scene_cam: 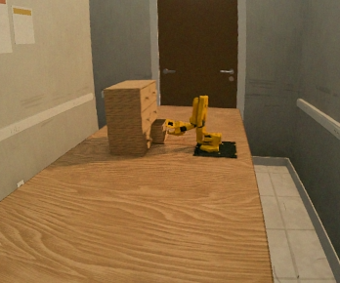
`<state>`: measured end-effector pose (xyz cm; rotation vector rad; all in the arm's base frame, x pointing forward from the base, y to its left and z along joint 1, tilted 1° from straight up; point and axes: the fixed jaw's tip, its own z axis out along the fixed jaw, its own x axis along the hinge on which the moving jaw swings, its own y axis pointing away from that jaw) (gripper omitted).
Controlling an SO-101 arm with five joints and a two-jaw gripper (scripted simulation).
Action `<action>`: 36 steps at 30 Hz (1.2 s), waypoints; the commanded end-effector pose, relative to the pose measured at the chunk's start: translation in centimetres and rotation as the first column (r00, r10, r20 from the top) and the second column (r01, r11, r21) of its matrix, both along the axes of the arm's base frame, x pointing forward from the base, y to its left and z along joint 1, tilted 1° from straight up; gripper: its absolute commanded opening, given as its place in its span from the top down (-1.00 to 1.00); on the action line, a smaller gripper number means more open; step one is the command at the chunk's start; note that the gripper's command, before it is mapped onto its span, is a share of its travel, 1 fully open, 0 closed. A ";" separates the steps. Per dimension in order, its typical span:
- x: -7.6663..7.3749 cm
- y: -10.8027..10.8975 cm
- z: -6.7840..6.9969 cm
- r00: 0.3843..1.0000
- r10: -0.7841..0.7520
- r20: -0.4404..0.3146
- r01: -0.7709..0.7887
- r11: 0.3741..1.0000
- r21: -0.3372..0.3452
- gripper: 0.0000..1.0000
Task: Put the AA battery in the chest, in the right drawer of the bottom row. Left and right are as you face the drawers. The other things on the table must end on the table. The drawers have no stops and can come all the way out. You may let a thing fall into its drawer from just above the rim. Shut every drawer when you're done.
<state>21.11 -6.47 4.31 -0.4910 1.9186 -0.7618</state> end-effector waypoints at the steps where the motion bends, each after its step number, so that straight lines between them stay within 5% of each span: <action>1: 0.2 -0.1 0.0 1.000 -0.006 -0.007 0.006 1.000 0.022 0.57; 36: 2.1 -0.7 1.2 0.976 -0.110 -0.186 0.166 0.934 0.318 0.57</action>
